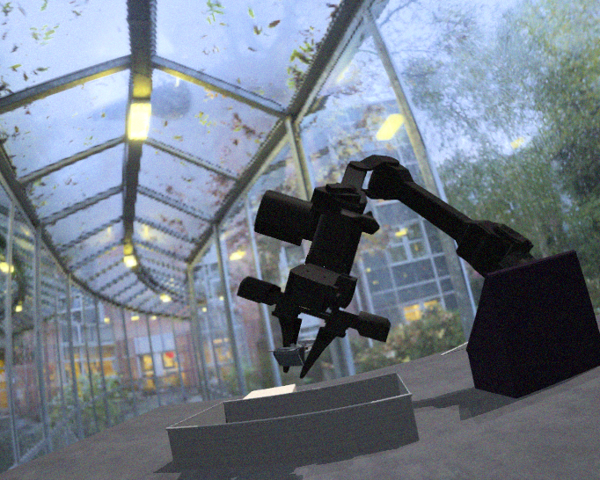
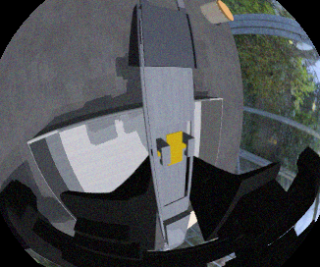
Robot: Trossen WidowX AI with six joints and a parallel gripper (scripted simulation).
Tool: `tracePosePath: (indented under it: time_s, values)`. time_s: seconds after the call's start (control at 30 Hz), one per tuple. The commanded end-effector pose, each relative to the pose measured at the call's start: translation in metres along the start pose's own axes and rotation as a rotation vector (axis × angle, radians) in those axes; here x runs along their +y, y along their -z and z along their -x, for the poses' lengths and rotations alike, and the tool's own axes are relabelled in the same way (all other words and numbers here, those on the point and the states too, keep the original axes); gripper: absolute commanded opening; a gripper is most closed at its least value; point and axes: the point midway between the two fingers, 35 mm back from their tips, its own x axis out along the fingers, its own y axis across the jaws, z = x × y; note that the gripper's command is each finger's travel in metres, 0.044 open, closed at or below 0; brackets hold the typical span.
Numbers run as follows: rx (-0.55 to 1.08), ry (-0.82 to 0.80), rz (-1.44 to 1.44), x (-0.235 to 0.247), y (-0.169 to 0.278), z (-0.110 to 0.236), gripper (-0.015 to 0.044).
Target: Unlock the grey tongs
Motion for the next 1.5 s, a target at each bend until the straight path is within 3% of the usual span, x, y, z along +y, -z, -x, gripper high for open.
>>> tracePosePath:
  time_s: [0.0, 0.4, 1.47]
  values:
    - [0.001, 0.012, -0.015, -0.0061, 0.0016, 0.0051, -0.015]
    - [-0.005, -0.018, -0.013, -0.0066, -0.0001, 0.0032, -0.015]
    - [-0.009, -0.471, -0.015, -0.0038, 0.0045, 0.0012, -0.015]
